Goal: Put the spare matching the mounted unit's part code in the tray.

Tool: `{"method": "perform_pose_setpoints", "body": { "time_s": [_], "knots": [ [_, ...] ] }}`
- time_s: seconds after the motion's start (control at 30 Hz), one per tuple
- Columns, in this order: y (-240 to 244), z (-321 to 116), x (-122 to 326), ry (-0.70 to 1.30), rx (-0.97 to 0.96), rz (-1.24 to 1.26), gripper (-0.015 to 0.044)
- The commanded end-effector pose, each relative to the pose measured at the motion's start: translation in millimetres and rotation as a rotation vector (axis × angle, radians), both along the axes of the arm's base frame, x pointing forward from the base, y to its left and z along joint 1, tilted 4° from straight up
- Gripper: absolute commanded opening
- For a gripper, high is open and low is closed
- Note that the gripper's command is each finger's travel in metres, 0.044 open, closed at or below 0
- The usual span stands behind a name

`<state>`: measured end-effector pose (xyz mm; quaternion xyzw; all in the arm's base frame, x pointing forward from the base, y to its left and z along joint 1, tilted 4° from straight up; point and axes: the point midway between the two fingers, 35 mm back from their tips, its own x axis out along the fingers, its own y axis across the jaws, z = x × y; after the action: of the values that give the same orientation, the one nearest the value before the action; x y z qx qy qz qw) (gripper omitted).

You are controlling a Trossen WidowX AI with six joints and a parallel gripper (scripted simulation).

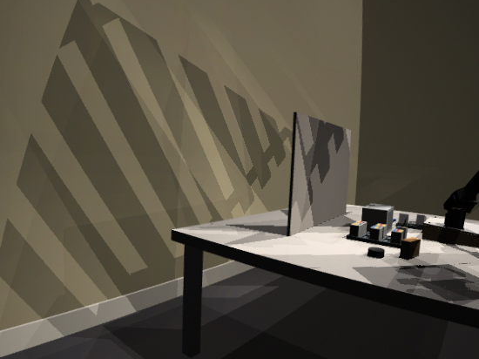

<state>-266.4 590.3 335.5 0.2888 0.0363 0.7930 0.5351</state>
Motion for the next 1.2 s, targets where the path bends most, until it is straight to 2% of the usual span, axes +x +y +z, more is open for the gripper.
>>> {"method": "perform_pose_setpoints", "body": {
  "time_s": [0.0,0.2,0.27,0.5,0.67,0.9,1.17],
  "knots": [
    [0.0,0.0,0.0,0.000,0.000,0.000,0.0426],
    [1.4,-0.4,2.5,-0.003,-0.004,-0.005,0.0440],
    [12.4,-4.0,23.2,-0.024,-0.034,-0.041,0.0440],
    [52.3,-23.6,135.4,-0.112,-0.197,-0.220,0.0440],
    [61.7,-35.1,227.5,-0.166,-0.310,-0.367,0.0440],
    [55.9,-48.8,326.4,-0.224,-0.444,-0.519,0.0440],
    [17.8,-76.7,462.4,-0.259,-0.678,-0.701,0.0440]
  ]
}}
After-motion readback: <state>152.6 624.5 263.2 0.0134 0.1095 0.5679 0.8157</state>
